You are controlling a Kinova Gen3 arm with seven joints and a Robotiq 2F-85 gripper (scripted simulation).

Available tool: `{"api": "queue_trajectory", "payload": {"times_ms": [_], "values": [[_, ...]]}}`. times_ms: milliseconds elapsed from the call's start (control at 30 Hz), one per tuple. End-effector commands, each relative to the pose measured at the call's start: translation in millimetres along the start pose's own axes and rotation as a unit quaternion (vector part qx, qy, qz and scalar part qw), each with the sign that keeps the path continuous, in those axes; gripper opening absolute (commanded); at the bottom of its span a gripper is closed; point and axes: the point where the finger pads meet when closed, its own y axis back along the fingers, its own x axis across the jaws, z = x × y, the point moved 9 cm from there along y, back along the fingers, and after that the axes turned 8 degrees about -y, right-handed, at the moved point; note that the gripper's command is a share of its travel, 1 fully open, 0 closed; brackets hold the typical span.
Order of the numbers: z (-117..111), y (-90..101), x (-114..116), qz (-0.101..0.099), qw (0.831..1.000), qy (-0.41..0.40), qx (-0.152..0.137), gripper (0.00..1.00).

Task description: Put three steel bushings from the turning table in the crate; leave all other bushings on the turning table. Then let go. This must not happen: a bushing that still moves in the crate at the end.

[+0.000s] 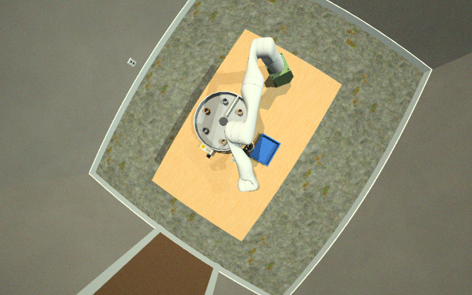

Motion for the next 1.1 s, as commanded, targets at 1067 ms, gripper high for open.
{"api": "queue_trajectory", "payload": {"times_ms": [1067], "values": [[-38.5,28.8,18.7,-0.001,1.000,0.000,-0.001,1.00]]}}
